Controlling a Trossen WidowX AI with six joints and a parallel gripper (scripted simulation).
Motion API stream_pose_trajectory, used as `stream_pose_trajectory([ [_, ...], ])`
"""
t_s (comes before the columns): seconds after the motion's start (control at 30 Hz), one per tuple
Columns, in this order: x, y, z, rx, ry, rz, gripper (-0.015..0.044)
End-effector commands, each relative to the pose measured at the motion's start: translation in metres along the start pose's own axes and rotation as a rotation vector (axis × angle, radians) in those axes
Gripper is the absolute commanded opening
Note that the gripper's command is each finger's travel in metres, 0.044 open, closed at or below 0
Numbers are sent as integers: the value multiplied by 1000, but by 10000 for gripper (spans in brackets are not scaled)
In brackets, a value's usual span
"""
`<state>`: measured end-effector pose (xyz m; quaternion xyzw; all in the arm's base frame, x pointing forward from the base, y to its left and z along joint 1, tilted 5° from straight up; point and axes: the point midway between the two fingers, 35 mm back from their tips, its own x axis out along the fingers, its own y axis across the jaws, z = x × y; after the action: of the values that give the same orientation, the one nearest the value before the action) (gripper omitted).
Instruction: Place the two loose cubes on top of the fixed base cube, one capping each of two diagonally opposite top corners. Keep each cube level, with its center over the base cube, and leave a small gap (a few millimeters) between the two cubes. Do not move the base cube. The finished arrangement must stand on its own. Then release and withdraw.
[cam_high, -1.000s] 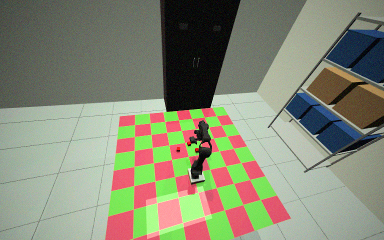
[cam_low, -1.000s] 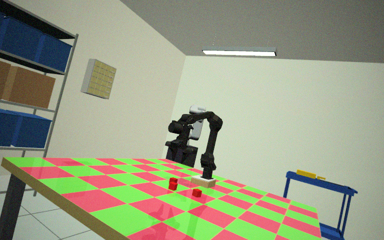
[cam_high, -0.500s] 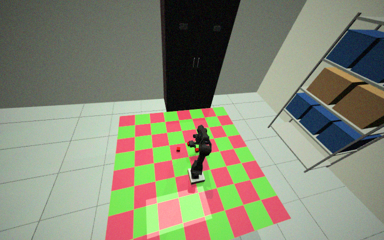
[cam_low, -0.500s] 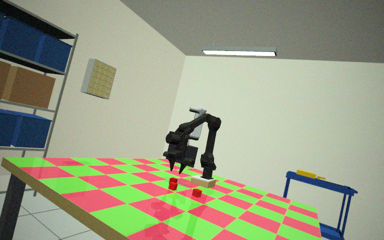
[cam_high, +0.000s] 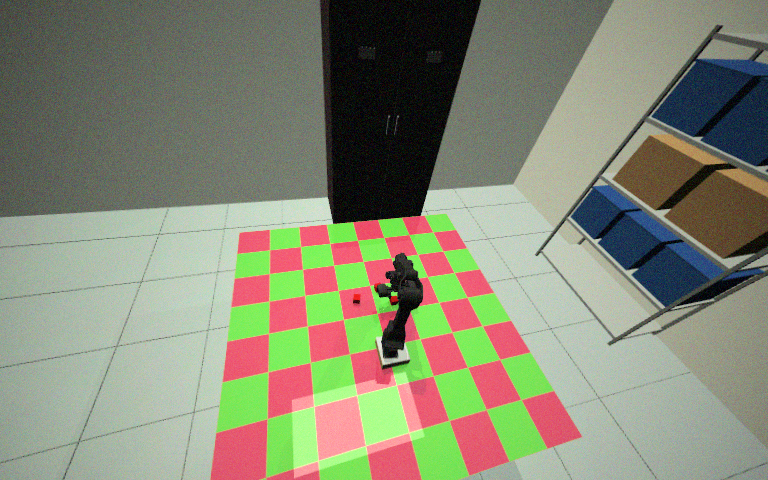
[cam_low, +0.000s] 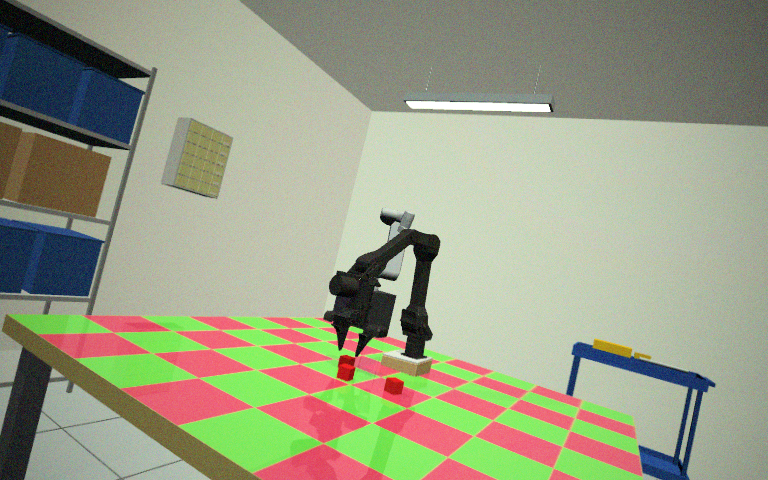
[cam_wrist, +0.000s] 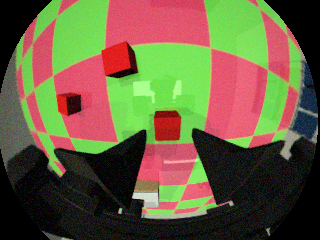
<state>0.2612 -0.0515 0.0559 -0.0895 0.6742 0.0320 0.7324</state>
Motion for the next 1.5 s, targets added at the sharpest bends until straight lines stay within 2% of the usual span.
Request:
stream_pose_trajectory([
  [0.0,9,1,-1,-3,4,7,265],
  [0.4,26,1,-2,-3,5,7,265],
  [0.6,26,1,-2,-3,5,7,107],
  [0.8,22,1,-1,-3,5,7,105],
  [1.47,-40,-1,5,-3,4,7,105],
])
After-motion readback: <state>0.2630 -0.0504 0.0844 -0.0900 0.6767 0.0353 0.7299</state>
